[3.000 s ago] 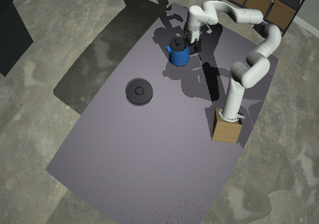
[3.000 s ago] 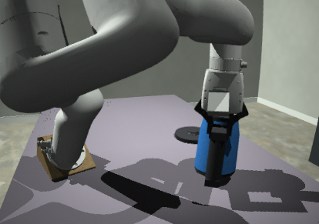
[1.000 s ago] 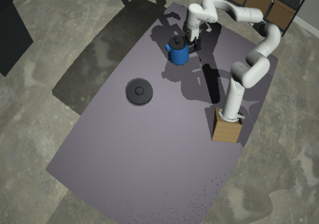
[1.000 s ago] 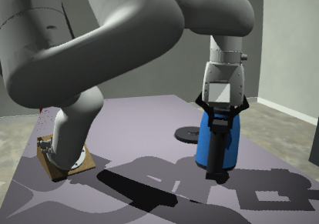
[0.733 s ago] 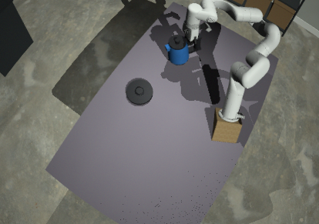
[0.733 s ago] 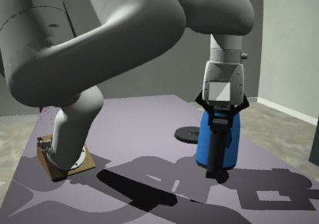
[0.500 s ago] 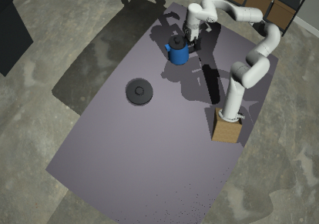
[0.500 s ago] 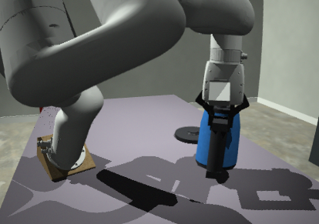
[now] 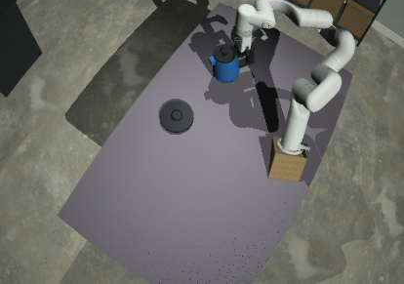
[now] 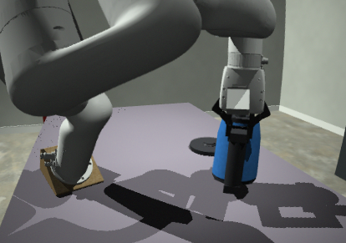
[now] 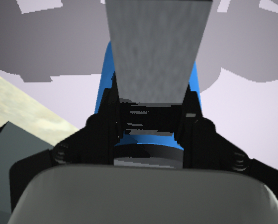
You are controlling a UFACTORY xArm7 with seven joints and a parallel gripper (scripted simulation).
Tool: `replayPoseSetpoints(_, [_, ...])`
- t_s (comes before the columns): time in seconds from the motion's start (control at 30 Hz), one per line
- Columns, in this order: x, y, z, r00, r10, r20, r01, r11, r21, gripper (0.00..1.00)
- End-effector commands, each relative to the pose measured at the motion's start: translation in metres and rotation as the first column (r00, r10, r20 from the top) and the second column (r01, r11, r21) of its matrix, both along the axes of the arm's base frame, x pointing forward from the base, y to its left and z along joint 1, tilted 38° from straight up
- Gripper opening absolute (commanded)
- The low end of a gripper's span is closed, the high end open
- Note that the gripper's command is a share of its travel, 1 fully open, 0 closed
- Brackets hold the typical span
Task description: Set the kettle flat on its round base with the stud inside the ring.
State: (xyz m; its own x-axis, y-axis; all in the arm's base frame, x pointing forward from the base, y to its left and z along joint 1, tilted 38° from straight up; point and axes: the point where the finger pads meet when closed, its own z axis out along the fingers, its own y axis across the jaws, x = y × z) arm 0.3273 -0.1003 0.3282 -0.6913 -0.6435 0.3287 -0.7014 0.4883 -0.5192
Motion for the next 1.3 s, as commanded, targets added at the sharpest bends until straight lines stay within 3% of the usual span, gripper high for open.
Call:
replayPoseSetpoints(0.0, [0.001,0.001,0.001,1.000,0.002,0.003,-0.002,1.000,0.000,0.00])
replayPoseSetpoints(1.27, [0.008,0.016,-0.009,1.000,0.002,0.003,-0.002,1.000,0.000,0.00])
